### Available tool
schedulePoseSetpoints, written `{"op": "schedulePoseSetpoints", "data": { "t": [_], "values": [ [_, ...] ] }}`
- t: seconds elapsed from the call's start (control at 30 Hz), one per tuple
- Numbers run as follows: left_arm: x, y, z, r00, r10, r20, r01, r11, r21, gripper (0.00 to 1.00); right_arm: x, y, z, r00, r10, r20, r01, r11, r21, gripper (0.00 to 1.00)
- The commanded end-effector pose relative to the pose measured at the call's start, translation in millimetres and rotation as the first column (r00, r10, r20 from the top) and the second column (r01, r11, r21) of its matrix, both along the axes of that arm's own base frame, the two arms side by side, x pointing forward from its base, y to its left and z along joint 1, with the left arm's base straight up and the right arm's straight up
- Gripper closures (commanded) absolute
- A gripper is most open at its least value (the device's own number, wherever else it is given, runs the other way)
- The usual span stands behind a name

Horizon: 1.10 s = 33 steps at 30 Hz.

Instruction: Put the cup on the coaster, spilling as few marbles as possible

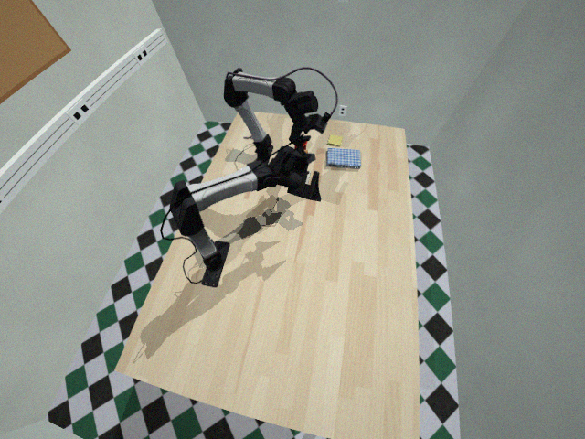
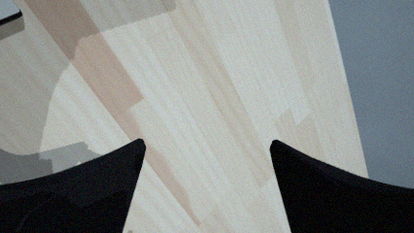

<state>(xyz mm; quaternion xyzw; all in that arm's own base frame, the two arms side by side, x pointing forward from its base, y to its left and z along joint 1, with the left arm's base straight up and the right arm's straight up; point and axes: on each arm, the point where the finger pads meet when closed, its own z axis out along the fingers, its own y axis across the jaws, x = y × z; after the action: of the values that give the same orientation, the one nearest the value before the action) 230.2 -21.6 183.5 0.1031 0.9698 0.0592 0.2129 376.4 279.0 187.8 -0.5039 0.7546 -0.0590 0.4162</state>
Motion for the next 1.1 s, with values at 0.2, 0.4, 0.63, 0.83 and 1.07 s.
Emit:
{"op": "schedulePoseSetpoints", "data": {
  "t": [0.2, 0.4, 0.63, 0.83, 1.07],
  "values": [
    [-13, 88, -63, 0.95, 0.106, -0.295, -0.094, 0.994, 0.054, 0.0, -61, 128, 81, 0.989, 0.145, 0.041, -0.147, 0.865, 0.48, 0.0],
    [-23, 99, -80, 0.92, 0.111, -0.375, -0.127, 0.992, -0.019, 0.0, -116, 184, 111, 0.963, 0.27, 0.025, -0.223, 0.737, 0.638, 0.0],
    [-29, 111, -98, 0.901, 0.135, -0.413, -0.184, 0.98, -0.081, 0.0, -182, 220, 114, 0.887, 0.46, 0.032, -0.357, 0.642, 0.679, 0.0],
    [-33, 113, -104, 0.889, 0.156, -0.431, -0.206, 0.976, -0.072, 0.0, -187, 221, 108, 0.877, 0.479, 0.034, -0.372, 0.633, 0.678, 0.0],
    [-34, 113, -115, 0.889, 0.156, -0.431, -0.206, 0.976, -0.072, 0.0, -195, 222, 108, 0.874, 0.484, 0.048, -0.382, 0.622, 0.684, 0.0]
  ]
}}
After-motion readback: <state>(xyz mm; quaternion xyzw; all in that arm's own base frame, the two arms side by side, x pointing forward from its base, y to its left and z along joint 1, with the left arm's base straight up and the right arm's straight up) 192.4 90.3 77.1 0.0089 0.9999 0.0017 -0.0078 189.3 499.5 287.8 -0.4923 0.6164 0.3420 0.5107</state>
